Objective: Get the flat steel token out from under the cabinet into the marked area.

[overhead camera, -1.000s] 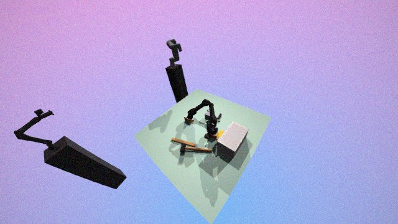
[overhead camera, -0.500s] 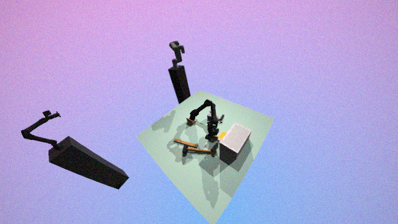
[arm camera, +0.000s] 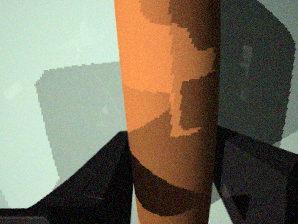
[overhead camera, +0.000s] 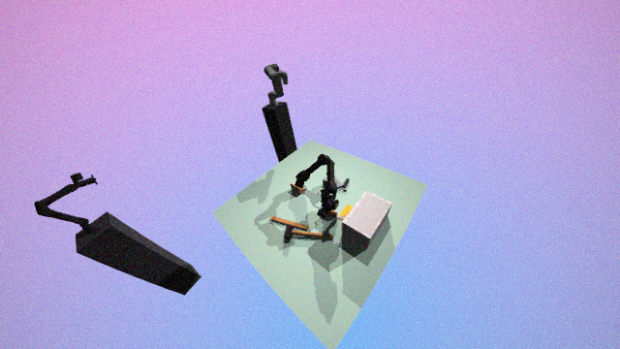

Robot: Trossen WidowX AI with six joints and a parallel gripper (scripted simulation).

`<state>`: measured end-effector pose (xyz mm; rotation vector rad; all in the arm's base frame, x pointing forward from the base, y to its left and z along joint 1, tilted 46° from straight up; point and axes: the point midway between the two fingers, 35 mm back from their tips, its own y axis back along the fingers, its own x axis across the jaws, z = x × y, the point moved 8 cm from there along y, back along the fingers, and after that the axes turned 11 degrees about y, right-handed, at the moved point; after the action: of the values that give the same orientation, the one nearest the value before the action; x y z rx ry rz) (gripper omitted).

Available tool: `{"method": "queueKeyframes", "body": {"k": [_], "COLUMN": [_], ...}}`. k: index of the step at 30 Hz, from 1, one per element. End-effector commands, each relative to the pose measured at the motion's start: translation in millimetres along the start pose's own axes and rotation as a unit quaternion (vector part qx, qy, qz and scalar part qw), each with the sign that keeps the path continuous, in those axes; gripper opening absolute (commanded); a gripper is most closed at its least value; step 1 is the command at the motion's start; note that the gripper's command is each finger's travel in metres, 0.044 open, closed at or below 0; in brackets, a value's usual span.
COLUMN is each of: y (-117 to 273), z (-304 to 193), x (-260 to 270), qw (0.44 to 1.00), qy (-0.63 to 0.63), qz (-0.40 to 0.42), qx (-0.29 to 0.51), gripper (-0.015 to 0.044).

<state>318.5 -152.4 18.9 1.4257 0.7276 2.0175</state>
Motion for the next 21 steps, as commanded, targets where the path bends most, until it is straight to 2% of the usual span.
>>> {"method": "queueKeyframes", "body": {"k": [1,21], "y": [-1,-1], "z": [-5,-30], "x": [2,4], "qw": [1.000,1.000], "qy": [0.003,0.002], "qz": [0.001,0.001], "qx": [0.001,0.002], "gripper": [0.0000,0.0000]}}
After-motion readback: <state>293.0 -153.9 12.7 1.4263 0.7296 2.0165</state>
